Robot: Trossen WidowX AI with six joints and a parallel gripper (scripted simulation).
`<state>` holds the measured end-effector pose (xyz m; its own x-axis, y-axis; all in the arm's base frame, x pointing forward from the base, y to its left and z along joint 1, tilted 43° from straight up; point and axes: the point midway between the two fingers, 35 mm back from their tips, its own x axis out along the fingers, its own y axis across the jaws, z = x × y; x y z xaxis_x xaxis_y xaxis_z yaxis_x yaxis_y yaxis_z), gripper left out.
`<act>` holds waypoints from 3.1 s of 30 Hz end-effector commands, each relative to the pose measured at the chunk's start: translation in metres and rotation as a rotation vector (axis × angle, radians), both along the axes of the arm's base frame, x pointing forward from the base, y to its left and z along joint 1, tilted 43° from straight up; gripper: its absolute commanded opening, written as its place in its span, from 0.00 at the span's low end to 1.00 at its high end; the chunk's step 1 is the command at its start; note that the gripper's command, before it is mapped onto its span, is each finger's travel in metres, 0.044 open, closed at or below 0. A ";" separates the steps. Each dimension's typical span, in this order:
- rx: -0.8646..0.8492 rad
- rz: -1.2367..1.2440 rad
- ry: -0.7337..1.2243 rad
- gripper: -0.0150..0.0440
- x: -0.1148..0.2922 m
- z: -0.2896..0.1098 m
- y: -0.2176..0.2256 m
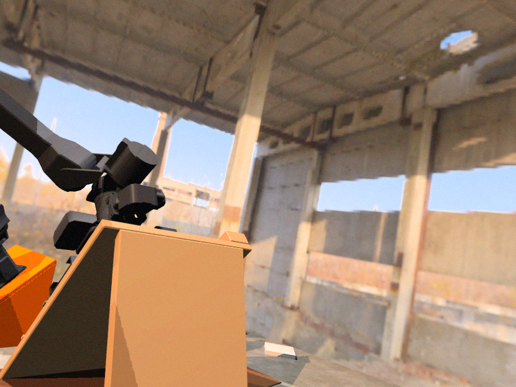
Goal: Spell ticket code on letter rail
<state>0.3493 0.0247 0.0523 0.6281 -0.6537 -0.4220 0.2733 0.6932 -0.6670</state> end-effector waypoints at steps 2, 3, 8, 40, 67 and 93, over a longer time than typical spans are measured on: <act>-0.001 -0.004 -0.007 0.25 0.002 0.000 0.002; -0.001 -0.004 -0.007 0.25 0.002 -0.001 0.003; 0.000 -0.004 -0.007 0.25 0.003 -0.003 0.005; 0.001 -0.004 -0.008 0.25 0.008 -0.014 0.018; 0.002 -0.004 -0.009 0.25 0.013 -0.025 0.029; 0.003 -0.004 -0.008 0.75 0.008 -0.027 0.037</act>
<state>0.3608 0.0574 0.0225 0.6265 -0.6533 -0.4251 0.2770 0.6964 -0.6620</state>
